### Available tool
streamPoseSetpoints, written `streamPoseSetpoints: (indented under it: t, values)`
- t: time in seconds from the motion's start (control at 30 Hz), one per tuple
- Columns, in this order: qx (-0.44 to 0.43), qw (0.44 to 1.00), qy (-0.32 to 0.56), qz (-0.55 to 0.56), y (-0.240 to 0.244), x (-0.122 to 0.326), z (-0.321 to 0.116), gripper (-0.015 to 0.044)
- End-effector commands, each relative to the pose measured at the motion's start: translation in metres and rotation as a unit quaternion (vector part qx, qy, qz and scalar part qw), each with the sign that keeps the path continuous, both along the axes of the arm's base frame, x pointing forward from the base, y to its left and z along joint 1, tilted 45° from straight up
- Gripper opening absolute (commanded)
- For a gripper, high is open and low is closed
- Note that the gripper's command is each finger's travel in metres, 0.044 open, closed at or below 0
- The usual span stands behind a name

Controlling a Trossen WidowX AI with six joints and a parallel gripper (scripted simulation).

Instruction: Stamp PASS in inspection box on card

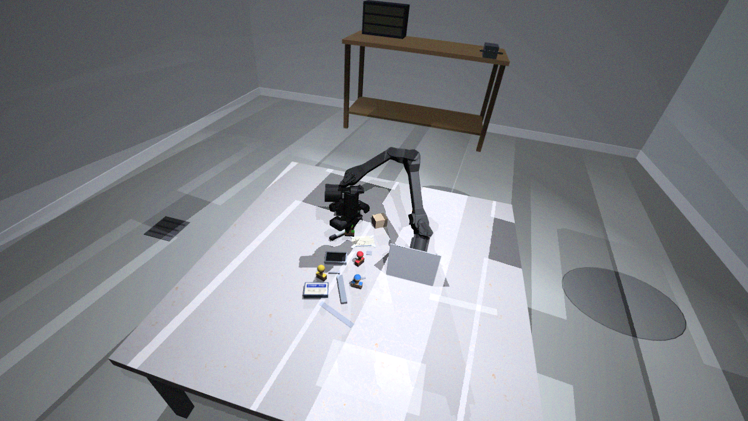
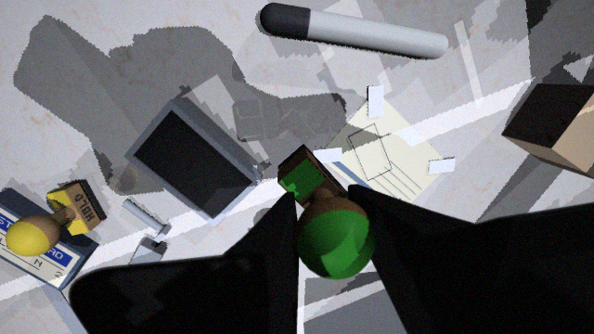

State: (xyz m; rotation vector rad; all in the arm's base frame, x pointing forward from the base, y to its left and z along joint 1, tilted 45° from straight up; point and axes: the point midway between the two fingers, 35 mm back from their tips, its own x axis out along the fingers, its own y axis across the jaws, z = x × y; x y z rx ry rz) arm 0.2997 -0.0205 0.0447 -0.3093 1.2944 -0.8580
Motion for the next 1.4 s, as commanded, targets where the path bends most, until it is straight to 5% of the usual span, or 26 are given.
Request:
streamPoseSetpoints:
  t: [0.0,1.37]
  values:
    - [-0.002,0.999,-0.033,-0.036,-0.015,-0.012,0.013,0.0000]
    - [-0.002,0.992,-0.087,-0.091,-0.048,-0.031,0.017,0.0000]
